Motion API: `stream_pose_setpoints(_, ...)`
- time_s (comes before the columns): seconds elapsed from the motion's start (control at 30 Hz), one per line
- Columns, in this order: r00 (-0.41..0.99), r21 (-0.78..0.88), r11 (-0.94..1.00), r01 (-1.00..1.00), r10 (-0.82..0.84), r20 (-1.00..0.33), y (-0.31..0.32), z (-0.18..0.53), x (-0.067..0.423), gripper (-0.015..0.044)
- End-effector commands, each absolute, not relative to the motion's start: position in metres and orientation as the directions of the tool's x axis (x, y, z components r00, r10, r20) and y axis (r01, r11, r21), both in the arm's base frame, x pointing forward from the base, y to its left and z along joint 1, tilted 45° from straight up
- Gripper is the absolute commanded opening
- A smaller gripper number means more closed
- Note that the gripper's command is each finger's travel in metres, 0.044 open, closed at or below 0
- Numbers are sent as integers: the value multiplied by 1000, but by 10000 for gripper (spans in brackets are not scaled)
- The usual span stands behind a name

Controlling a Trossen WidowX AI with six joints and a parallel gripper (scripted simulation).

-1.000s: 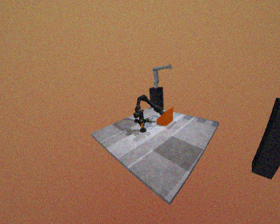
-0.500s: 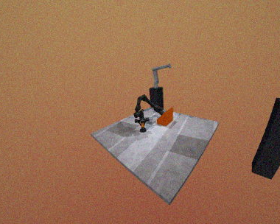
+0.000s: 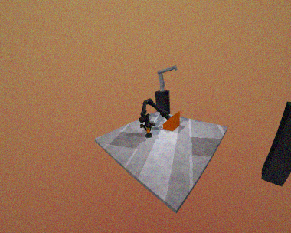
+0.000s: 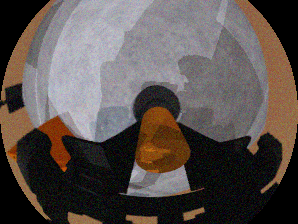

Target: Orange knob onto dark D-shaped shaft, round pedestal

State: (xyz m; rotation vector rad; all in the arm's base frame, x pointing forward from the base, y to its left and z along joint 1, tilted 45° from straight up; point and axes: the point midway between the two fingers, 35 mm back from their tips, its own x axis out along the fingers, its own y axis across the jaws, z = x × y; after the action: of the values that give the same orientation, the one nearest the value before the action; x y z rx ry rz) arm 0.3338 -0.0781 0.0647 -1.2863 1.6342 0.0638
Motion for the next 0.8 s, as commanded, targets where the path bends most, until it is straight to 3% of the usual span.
stream_pose_setpoints(0.0, 81, -502, 425, -753, -698, -712, -79, 65, 335, 0)
stream_pose_setpoints(0.77, 81, -390, 296, -872, -698, -712, -79, 69, 341, 0)
